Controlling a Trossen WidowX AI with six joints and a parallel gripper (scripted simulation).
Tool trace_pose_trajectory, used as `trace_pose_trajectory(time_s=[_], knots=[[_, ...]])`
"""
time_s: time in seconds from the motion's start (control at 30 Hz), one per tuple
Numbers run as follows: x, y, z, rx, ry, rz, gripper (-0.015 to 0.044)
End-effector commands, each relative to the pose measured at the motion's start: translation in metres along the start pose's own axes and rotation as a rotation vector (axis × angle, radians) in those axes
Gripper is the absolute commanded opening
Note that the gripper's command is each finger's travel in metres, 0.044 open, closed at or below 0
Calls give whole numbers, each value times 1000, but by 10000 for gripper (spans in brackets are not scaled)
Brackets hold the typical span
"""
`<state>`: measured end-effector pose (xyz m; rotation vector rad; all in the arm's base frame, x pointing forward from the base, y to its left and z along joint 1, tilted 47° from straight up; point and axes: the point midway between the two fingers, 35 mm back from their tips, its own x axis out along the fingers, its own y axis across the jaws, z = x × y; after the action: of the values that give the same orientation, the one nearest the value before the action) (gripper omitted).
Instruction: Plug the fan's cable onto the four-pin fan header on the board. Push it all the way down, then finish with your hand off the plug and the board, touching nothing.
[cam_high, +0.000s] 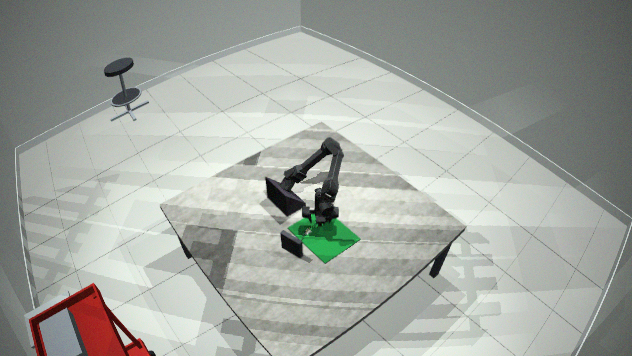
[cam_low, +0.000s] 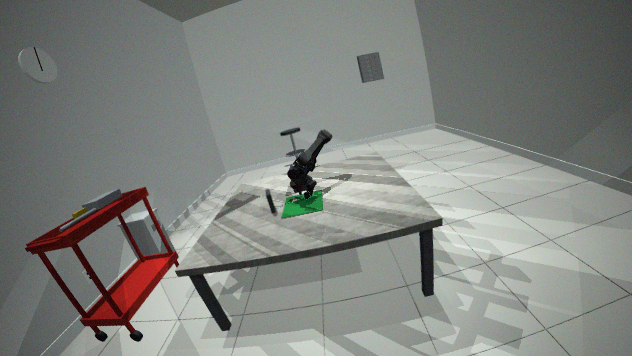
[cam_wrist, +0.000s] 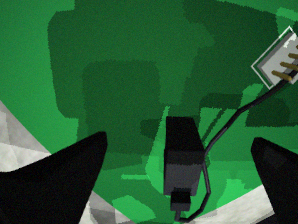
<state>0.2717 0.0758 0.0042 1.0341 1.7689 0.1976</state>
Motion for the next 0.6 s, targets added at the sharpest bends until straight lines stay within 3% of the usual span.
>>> trace_pose_trajectory(time_s=[0.0,0.1,0.43,0.57], knots=[[7,0,-1,5,1,4,440],[9,0,-1,5,1,5,440],[6,0,-1,0,2,0,177],[6,0,-1,0,2,0,151]])
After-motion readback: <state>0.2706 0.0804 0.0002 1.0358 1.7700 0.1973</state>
